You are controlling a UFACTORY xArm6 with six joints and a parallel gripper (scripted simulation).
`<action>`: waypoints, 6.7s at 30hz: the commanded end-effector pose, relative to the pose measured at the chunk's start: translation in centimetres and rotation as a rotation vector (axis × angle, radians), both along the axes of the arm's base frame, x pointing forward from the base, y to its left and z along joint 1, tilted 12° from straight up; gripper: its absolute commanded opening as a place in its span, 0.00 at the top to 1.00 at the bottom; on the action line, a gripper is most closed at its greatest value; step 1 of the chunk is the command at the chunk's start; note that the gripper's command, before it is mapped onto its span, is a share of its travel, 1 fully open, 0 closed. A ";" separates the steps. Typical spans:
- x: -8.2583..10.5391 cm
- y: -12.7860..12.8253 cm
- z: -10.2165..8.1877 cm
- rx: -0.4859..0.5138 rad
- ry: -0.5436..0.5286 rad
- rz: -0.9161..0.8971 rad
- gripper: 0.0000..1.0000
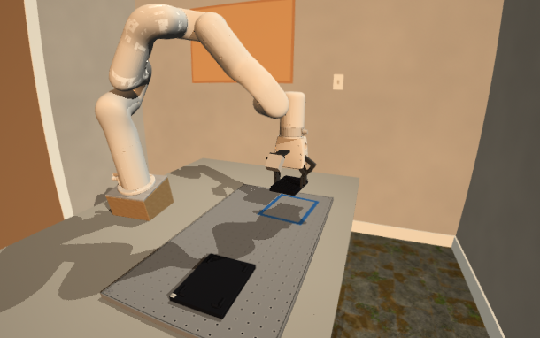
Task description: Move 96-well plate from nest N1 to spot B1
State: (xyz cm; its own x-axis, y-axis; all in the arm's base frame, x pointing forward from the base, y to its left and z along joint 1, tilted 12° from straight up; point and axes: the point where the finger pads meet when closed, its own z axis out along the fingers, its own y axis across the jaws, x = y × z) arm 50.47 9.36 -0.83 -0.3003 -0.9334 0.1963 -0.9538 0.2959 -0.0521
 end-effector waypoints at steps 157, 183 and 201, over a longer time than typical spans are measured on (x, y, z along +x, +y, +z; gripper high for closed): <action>0.5 -0.5 -7.5 0.000 -0.003 0.000 1.00; 0.5 -0.5 -7.9 0.000 -0.003 0.000 0.00; 0.5 -0.5 -7.9 0.000 -0.003 0.000 0.00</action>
